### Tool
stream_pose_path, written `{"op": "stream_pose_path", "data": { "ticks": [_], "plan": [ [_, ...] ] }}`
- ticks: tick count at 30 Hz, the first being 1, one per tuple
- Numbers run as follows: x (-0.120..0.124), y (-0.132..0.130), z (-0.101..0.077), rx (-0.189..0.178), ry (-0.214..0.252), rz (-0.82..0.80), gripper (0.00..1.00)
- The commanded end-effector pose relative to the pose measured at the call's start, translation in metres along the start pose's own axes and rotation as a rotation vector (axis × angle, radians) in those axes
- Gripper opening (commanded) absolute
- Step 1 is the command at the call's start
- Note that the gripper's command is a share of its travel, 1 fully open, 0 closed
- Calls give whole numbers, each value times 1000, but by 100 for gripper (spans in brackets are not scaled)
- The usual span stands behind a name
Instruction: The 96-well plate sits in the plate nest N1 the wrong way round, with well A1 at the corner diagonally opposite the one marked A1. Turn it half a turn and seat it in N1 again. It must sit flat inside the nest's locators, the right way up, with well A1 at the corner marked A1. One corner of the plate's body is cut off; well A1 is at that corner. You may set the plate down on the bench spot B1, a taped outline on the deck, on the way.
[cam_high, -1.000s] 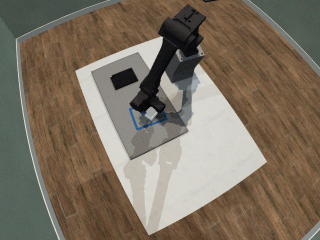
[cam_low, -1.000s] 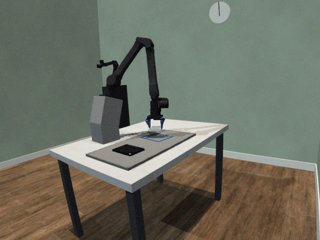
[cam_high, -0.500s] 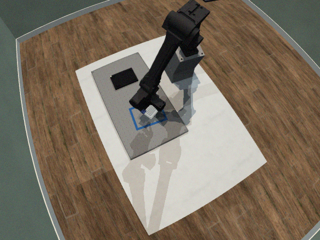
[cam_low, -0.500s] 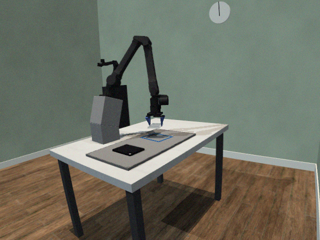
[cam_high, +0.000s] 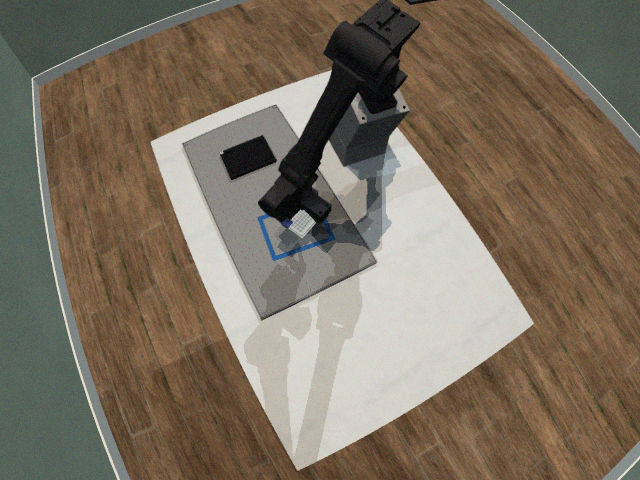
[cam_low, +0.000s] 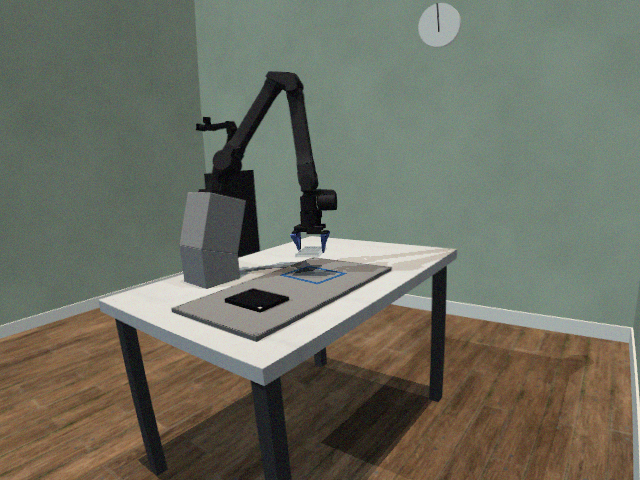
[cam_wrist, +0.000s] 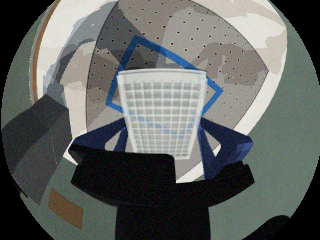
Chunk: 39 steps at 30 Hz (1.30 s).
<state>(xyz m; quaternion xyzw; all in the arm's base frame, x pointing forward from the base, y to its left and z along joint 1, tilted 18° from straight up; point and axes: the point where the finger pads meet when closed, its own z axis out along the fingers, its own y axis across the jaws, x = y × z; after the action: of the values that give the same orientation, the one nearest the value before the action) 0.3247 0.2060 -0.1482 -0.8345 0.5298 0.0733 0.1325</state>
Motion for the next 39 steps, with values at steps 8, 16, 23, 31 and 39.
{"op": "stream_pose_path", "data": {
  "ticks": [8, 16, 23, 31, 39],
  "plan": [
    [28, 10, -1, 5, -4, 260, 0],
    [53, 19, -2, 5, -5, 527, 0],
    [69, 23, -3, 8, -5, 693, 0],
    [94, 29, -6, 10, -7, 959, 0],
    [114, 34, -6, 3, -5, 1035, 0]
  ]
}}
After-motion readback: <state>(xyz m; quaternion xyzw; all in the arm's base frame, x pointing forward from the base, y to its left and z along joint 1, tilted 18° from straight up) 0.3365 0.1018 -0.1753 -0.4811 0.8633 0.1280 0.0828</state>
